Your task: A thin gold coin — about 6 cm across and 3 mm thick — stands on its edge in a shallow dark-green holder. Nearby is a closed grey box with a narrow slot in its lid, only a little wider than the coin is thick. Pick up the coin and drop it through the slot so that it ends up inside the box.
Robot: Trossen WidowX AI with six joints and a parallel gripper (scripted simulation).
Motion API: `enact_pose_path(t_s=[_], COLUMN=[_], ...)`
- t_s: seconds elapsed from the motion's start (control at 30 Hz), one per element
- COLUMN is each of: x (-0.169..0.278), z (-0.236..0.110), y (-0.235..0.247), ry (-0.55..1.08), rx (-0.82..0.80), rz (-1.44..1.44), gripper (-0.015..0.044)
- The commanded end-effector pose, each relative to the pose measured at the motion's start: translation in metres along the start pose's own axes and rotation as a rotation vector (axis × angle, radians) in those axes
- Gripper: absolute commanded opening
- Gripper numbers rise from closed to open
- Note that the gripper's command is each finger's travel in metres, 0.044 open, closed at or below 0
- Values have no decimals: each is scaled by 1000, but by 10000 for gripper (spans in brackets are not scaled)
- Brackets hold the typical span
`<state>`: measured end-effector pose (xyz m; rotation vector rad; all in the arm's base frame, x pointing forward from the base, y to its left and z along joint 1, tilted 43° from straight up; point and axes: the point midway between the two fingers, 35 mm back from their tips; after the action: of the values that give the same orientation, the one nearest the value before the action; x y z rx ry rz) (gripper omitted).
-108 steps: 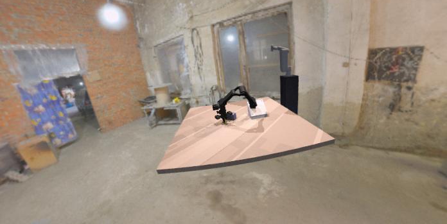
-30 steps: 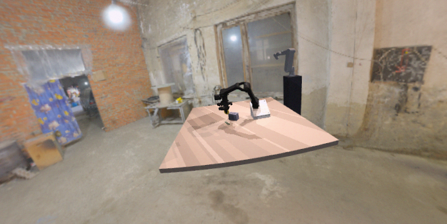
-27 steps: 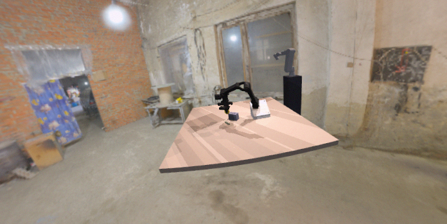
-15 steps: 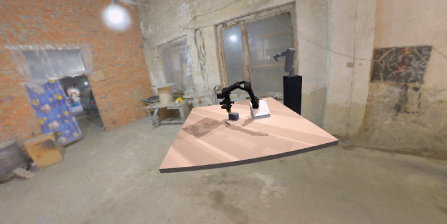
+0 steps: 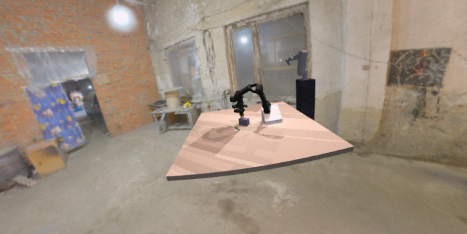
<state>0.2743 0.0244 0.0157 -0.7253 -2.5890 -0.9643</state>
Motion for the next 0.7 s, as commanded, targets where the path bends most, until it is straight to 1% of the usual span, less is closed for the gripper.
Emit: enact_pose_path(t_s=[0.0, 0.17, 0.67], x=[3, 7, 6], z=[0, 1, 1], y=[-11, -19, -16], ry=[-2, -1, 3], rx=[2, 1, -1], rz=[-3, -3, 2], gripper=[0, 0, 0])
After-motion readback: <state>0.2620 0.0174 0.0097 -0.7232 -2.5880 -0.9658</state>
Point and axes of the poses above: the point midway between the two fingers, 35 mm back from their tips, its own z axis out along the fingers, its own y axis across the jaws, x = y × z, and after that the axes turned 3 degrees about z, right-handed
